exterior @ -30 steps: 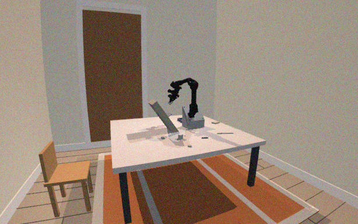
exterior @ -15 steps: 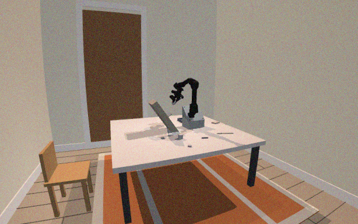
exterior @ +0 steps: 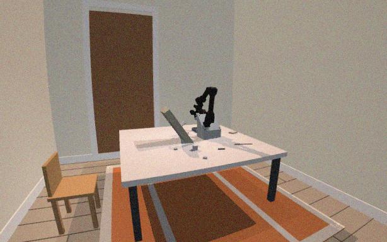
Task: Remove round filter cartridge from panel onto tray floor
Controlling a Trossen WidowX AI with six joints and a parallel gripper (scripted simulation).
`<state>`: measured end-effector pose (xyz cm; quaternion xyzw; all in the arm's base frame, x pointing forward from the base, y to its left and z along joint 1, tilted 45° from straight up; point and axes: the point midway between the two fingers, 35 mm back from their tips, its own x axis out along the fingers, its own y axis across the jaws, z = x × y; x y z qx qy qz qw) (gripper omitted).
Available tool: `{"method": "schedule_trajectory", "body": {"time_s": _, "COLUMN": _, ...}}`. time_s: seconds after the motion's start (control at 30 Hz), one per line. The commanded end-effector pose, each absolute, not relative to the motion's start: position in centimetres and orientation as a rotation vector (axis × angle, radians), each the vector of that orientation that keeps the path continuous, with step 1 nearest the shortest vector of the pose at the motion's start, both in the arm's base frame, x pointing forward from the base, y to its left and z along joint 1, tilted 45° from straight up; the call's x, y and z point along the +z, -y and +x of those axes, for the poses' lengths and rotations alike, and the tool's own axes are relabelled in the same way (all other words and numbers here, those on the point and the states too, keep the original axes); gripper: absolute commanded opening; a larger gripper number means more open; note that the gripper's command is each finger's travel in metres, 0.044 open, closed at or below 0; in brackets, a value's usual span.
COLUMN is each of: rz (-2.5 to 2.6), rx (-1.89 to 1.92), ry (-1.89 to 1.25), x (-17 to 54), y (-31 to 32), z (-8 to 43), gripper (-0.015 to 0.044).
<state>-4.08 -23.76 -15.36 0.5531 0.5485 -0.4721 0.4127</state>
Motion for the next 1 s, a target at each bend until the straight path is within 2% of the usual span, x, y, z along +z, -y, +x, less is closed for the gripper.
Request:
{"method": "schedule_trajectory", "body": {"time_s": 0.0, "rz": 1.426, "rx": -1.276, "ry": -1.394, "x": -16.4, "y": 21.8, "z": -6.0, "gripper": 0.0000}}
{"method": "schedule_trajectory", "body": {"time_s": 0.17, "rz": 1.459, "rx": -1.366, "ry": -1.406, "x": -17.3, "y": 19.7, "z": -7.8, "gripper": 0.0000}}
{"method": "schedule_trajectory", "body": {"time_s": 0.93, "rz": 1.459, "rx": -1.367, "ry": -1.408, "x": -22.7, "y": 14.4, "z": -7.8, "gripper": 0.0000}}
{"method": "schedule_trajectory", "body": {"time_s": 0.97, "rz": 1.467, "rx": -1.363, "ry": -1.404, "x": -22.5, "y": 14.7, "z": -7.7, "gripper": 0.0026}}
